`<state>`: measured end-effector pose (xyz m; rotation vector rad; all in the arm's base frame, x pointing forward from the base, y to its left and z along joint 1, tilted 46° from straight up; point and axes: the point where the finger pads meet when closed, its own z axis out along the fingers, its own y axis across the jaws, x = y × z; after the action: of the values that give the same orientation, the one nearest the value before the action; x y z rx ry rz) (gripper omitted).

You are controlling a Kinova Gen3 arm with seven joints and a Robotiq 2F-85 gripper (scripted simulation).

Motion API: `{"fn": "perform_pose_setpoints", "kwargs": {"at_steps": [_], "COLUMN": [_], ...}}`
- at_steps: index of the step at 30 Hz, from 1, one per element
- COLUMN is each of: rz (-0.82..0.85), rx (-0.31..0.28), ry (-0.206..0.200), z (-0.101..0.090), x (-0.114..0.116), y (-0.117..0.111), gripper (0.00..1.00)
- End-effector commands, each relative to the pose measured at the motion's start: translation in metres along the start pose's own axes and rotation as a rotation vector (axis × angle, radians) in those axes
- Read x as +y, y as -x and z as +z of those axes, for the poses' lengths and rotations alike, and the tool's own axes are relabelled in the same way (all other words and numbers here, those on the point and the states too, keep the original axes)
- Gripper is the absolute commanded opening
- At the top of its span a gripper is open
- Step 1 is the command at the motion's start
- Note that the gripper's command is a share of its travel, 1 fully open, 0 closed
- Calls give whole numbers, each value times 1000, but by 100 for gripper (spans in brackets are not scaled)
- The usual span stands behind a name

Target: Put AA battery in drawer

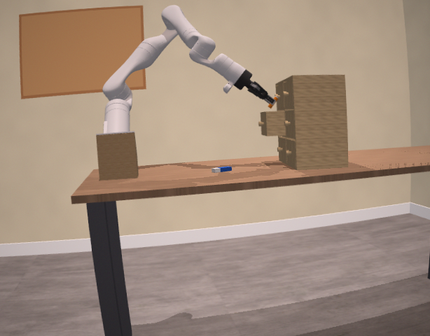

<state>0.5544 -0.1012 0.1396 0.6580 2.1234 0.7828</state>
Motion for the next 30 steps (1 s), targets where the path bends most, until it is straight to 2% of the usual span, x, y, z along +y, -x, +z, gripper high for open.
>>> {"fn": "perform_pose_setpoints", "kwargs": {"at_steps": [1, 4, 13, 16, 17, 30], "rz": [0, 0, 0, 0, 0, 1], "rx": [1, 1, 1, 1, 1, 2], "ry": [-4, -4, -4, -4, -4, -4], "z": [1, 1, 1, 1, 1, 0], "x": [-1, -1, -1, -1, -1, -1], "y": [-1, -1, -1, -1, -1, -2], "gripper": [9, 9, 29, 29, 100, 100]}}
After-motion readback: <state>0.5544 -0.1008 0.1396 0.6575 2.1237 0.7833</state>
